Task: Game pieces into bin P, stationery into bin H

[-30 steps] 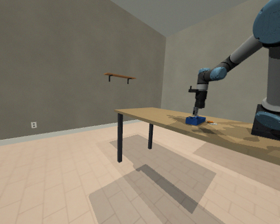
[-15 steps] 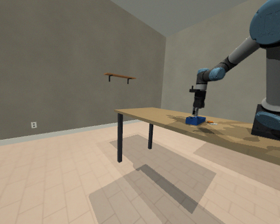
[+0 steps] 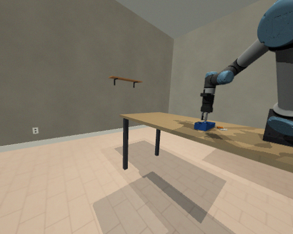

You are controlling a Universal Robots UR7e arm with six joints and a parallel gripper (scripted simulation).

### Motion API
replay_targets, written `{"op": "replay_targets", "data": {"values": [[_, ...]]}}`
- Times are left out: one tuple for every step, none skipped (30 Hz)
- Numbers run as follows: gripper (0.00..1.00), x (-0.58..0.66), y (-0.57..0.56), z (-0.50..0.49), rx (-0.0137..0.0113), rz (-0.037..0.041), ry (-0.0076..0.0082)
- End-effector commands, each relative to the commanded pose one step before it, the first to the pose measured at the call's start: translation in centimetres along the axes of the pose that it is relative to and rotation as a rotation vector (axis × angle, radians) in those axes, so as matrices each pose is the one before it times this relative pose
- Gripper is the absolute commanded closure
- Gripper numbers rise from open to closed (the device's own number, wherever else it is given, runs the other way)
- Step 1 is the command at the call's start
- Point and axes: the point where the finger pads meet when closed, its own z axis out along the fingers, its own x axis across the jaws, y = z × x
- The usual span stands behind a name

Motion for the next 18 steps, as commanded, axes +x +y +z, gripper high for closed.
{"op": "replay_targets", "data": {"values": [[0.51,0.030,0.000,-0.0472,0.01148,-0.08636,-0.00764],[0.51,0.000,0.000,0.0000,0.00000,0.00000,0.00000],[0.51,0.000,0.000,0.0000,0.00000,0.00000,0.00000],[0.51,-0.001,0.002,-0.0018,0.00000,0.00000,-0.00001],[0.51,0.000,0.002,-0.0004,0.00000,0.00000,0.00000],[0.51,0.000,0.002,-0.0003,0.00000,0.00000,0.00000],[0.51,0.000,0.002,-0.0003,0.00000,0.00000,0.00000],[0.51,0.000,0.003,-0.0002,0.00000,0.00000,0.00000],[0.51,0.000,0.003,-0.0002,0.00000,0.00000,0.00000],[0.51,0.002,-0.002,0.0069,-0.00003,0.00003,0.00004],[0.51,0.000,0.004,-0.0016,0.00000,-0.00001,-0.00001],[0.51,0.000,0.003,-0.0013,0.00000,0.00000,-0.00001],[0.51,0.001,0.003,-0.0009,0.00000,0.00000,0.00000],[0.51,0.001,0.003,-0.0007,0.00000,0.00000,0.00000],[0.51,0.001,0.003,-0.0006,0.00000,0.00000,0.00000],[0.51,-0.003,0.000,0.1895,0.00002,-0.00001,-0.00003],[0.51,0.002,0.001,0.2071,-0.00001,0.00000,0.00002],[0.51,0.000,0.000,0.1994,0.00000,0.00000,0.00000]]}}
